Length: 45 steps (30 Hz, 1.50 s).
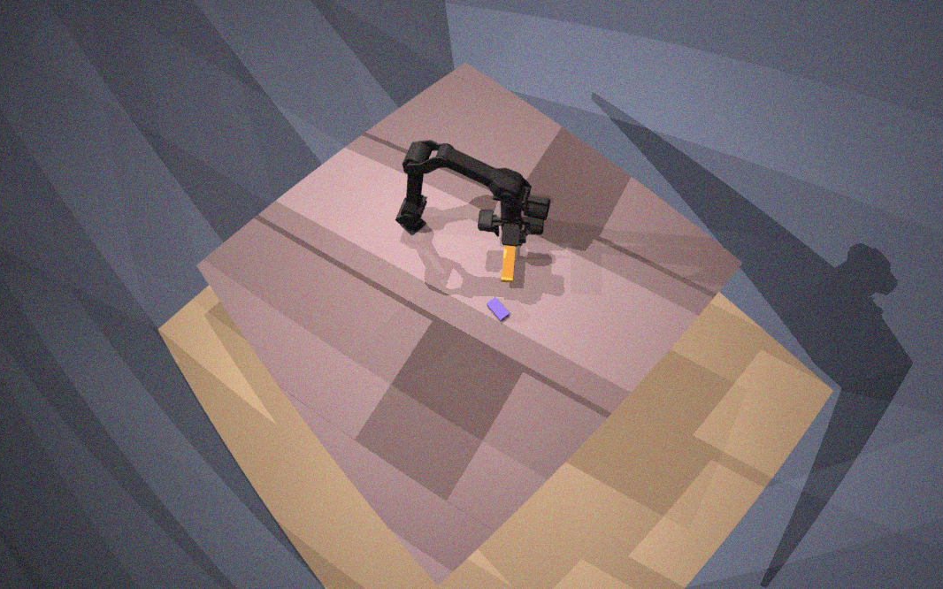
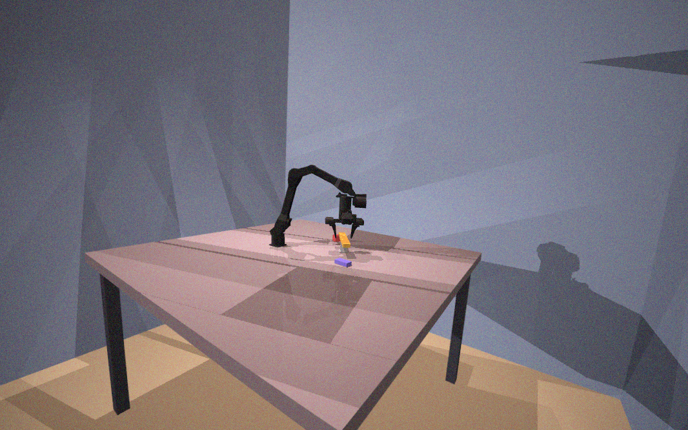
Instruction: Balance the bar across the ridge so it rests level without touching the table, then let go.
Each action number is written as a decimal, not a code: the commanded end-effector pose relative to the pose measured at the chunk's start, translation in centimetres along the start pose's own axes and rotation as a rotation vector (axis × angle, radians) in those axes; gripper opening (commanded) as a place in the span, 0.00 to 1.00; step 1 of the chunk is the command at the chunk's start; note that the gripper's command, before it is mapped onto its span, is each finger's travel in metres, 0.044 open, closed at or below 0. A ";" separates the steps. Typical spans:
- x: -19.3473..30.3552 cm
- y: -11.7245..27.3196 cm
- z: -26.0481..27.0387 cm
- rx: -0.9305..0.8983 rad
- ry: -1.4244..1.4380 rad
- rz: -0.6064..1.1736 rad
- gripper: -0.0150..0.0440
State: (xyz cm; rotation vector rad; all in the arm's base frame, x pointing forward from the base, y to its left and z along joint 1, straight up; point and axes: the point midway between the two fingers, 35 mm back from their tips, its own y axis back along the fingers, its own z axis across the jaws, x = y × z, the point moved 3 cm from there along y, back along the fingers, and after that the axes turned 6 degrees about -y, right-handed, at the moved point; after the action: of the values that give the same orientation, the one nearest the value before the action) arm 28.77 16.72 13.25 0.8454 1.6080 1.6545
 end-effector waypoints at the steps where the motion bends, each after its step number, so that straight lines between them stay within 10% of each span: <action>1: 0.0 0.0 0.0 0.000 0.000 0.000 1.00; 13: 0.0 9.8 0.0 0.000 0.000 0.000 1.00; 45: 0.0 10.0 0.0 0.000 0.000 0.000 1.00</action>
State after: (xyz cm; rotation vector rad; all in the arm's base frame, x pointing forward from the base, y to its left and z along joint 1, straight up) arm 28.52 16.57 23.23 0.8444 1.6070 1.6553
